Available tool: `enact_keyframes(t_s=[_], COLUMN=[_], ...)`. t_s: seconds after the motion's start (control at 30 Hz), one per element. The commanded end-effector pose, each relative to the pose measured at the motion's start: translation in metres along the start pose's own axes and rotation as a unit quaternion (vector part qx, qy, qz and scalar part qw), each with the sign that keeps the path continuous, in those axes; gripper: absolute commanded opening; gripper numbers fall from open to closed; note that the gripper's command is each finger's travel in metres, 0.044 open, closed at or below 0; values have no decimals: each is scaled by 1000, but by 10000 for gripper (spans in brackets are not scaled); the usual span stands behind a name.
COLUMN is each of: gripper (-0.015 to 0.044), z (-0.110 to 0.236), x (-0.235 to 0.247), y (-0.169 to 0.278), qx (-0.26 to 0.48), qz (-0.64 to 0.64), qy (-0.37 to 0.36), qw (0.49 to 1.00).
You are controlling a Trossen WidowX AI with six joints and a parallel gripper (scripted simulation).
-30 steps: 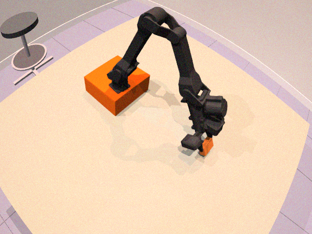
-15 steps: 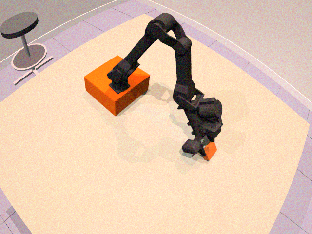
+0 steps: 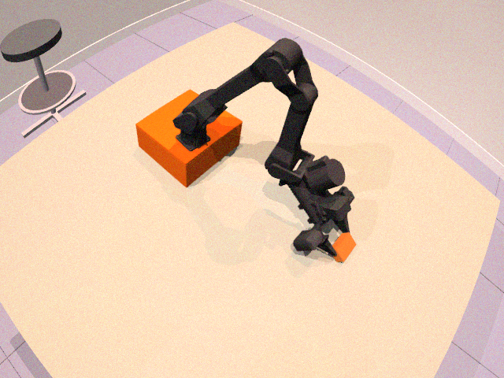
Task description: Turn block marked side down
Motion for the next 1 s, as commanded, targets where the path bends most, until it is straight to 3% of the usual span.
enact_keyframes(t_s=[0.0, 0.43, 0.97], gripper=[0, 0, 0], z=[2, 15, 17], x=[2, 4, 4], y=[13, 35, 33], qx=[-11, -96, -104], qz=[4, -1, -1], qy=[4, 23, 25], qw=[1000, 995, 994])
Point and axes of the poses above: the point midway between the two fingers, 35 mm back from their tips, its own z axis back along the fingers, its own x axis across the jaws, y = z × x, the point moved 9 cm from there along z, back along the fingers, and after that the axes turned 12 degrees about z, right-handed, at the moved point
